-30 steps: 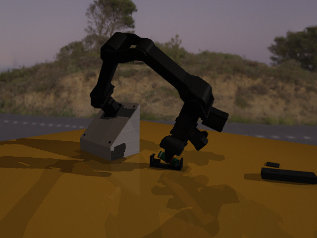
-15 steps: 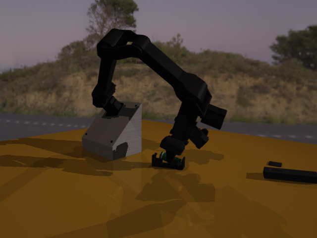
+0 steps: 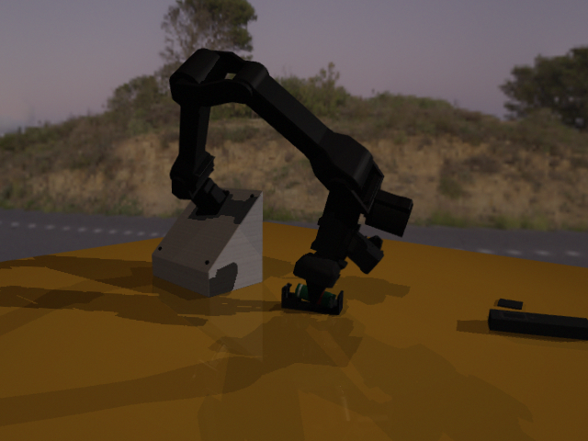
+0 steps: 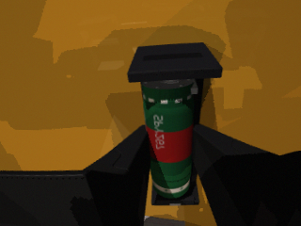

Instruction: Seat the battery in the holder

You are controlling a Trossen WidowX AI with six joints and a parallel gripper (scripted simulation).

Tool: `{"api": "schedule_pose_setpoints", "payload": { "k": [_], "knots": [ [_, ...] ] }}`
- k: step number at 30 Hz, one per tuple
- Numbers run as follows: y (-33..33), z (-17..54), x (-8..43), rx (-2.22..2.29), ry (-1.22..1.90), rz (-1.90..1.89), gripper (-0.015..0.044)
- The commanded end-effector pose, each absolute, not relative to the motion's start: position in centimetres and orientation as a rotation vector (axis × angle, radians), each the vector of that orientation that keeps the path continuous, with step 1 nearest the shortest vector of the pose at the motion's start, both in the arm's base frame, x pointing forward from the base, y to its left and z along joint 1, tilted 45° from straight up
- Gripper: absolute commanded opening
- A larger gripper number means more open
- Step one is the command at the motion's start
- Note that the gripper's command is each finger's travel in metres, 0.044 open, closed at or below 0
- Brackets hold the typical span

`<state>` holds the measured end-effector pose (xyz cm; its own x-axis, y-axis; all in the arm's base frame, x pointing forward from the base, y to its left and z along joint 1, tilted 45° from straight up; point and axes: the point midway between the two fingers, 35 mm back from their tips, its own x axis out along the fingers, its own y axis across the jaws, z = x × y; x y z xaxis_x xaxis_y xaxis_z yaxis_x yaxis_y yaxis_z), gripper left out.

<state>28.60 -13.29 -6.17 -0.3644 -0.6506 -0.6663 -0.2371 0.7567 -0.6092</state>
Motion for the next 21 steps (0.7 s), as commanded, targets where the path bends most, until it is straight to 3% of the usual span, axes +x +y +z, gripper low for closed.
{"api": "schedule_pose_setpoints", "payload": {
  "k": [1,21],
  "knots": [
    [-13.25,-6.53,28.82,-0.664,1.914,-0.499,0.0083],
    [-13.54,-6.39,28.44,-0.682,1.839,-0.451,0.0083]
  ]
}}
